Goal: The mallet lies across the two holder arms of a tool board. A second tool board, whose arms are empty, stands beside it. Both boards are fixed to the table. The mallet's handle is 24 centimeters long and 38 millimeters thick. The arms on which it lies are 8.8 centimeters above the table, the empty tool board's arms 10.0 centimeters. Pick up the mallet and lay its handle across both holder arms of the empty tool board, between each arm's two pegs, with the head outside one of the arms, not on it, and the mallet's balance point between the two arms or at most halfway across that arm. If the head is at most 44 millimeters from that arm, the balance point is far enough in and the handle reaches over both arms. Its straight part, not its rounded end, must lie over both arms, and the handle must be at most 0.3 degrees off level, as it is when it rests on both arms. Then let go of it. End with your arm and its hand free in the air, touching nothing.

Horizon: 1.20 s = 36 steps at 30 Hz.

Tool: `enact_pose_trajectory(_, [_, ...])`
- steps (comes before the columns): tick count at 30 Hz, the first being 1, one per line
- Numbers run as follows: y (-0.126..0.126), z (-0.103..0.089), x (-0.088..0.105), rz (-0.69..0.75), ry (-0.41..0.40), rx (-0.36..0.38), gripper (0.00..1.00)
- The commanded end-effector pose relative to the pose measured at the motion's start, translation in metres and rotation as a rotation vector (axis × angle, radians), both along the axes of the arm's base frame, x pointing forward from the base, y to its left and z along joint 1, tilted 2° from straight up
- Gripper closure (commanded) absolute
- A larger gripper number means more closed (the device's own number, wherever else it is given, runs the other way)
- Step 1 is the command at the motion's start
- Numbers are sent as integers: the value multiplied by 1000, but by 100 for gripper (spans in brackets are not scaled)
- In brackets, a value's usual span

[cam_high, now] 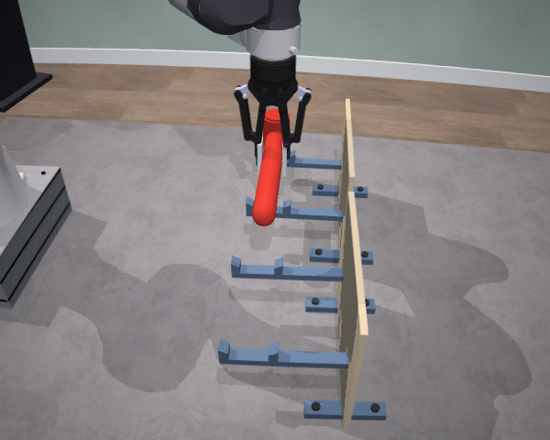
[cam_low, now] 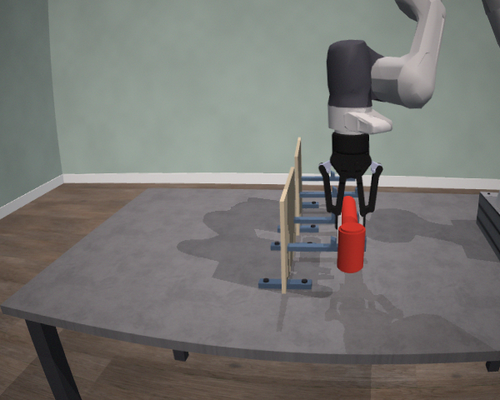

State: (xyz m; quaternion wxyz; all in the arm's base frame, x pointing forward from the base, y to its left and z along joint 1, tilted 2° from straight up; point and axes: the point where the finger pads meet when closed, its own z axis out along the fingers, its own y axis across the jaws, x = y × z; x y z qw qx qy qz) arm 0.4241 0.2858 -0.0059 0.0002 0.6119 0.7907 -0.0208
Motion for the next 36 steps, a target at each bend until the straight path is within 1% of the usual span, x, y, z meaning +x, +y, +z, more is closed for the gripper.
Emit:
enact_pose_trajectory(1, [2, 15, 3, 0, -3, 2, 100])
enact_pose_trajectory(4, [3, 54, 5, -1, -4, 2, 100])
enact_pose_trajectory(6, [4, 77, 6, -2, -4, 2, 100])
enact_pose_trajectory(8, [5, 91, 5, -1, -4, 2, 100])
enact_pose_trajectory(9, [5, 94, 5, -1, -4, 2, 100])
enact_pose_trajectory(13, [4, 95, 6, -1, -4, 2, 100])
enact_pose_trajectory(17, [-1, 94, 8, -1, -2, 1, 100])
enact_pose_trajectory(18, [-6, 94, 11, -1, -1, 1, 100])
enact_pose_trajectory(20, [-21, 94, 18, -2, 2, -1, 100])
enact_pose_trajectory(25, [-77, 94, 42, -6, 12, -1, 100])
enact_pose_trajectory(32, [-164, 99, 67, -12, 15, 2, 100])
enact_pose_trajectory(34, [-164, 99, 67, -12, 15, 2, 100])
enact_pose_trajectory(36, [-201, 103, 74, -15, 12, 4, 100])
